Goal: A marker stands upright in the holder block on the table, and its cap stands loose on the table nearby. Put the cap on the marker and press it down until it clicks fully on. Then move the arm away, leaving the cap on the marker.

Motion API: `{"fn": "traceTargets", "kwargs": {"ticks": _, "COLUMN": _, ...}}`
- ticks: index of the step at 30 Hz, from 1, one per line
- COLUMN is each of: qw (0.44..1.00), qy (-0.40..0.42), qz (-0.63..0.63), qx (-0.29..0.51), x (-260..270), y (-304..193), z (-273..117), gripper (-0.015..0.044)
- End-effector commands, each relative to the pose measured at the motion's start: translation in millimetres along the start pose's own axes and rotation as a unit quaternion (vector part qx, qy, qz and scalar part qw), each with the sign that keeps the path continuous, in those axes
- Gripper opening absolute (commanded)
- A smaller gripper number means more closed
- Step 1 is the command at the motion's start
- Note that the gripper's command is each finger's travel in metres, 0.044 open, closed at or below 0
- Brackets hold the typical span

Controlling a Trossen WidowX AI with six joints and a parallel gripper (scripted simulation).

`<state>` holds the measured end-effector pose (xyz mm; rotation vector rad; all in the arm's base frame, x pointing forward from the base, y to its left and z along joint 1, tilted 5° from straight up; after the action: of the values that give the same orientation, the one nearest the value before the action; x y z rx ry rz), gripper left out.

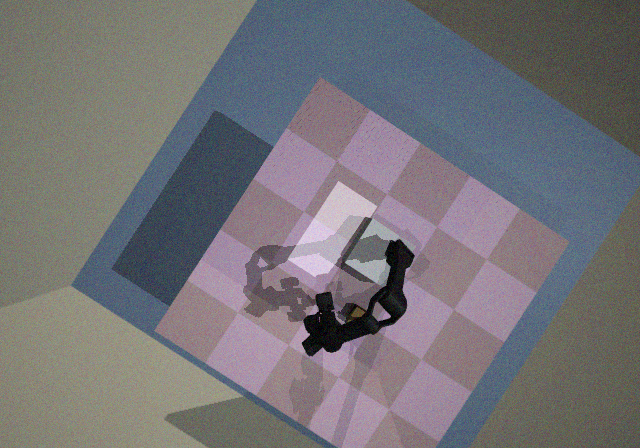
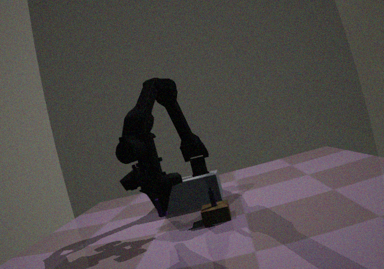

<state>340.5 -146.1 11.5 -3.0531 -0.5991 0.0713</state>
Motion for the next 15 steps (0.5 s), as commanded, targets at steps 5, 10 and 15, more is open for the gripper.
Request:
{"fn": "traceTargets", "kwargs": {"ticks": 5, "qw": 1.0, "qy": 0.004, "qz": -0.005, "qx": -0.003, "x": 8, "y": -12, "z": -12, "gripper": 0.0}}
{"fn": "traceTargets", "kwargs": {"ticks": 10, "qw": 1.0, "qy": 0.005, "qz": -0.009, "qx": -0.002, "x": 18, "y": -31, "z": -20, "gripper": 0.0}}
{"fn": "traceTargets", "kwargs": {"ticks": 15, "qw": 1.0, "qy": 0.005, "qz": -0.007, "qx": -0.001, "x": 26, "y": -50, "z": -28, "gripper": 0.0}}
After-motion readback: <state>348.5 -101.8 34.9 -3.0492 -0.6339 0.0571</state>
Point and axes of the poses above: the point midway between the two fingers, 35 mm back from their tips, its own z axis out along the fingers, its own x axis across the jaws, y = z × x, the point moved 2 cm from there along -z, back along the fingers, and after that the axes turned 14 degrees about z, right-handed, at the moved point
